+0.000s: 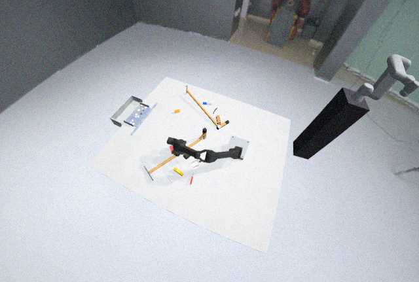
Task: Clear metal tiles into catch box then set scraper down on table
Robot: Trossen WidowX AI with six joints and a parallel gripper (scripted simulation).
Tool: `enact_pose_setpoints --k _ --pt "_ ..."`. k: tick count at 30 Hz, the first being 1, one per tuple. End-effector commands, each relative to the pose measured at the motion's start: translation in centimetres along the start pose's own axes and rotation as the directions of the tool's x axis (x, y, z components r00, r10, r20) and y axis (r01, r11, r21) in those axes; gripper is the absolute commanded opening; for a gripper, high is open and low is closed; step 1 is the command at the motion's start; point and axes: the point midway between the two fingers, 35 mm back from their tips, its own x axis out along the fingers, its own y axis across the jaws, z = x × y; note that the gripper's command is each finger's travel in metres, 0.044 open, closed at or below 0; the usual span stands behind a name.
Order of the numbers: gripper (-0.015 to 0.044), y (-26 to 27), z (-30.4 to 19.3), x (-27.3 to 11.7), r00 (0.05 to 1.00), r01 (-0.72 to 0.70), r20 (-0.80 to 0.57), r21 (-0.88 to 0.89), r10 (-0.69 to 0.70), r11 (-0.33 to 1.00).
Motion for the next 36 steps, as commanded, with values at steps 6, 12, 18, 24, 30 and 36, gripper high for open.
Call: enact_pose_setpoints --k 6,12,18,24,30,36 --pt "0.0000 -1.2 0.0 0.2 1.000 0.003 0.000 -0.012 -0.003 1.000" --pt "0.0000 -1.8 0.0 0.2 1.000 0.003 0.000 -0.012 -0.003 1.000" --pt "0.0000 -2.4 -0.1 0.2 1.000 0.003 0.000 -0.013 -0.003 1.000" --pt "0.0000 -3.0 -0.1 0.2 1.000 0.004 0.000 -0.013 -0.004 1.000" --pt "0.0000 -3.6 -0.2 0.2 1.000 0.004 0.000 -0.013 -0.004 1.000" --pt "0.0000 -4.2 -0.3 0.3 1.000 0.004 0.000 -0.013 -0.004 1.000"
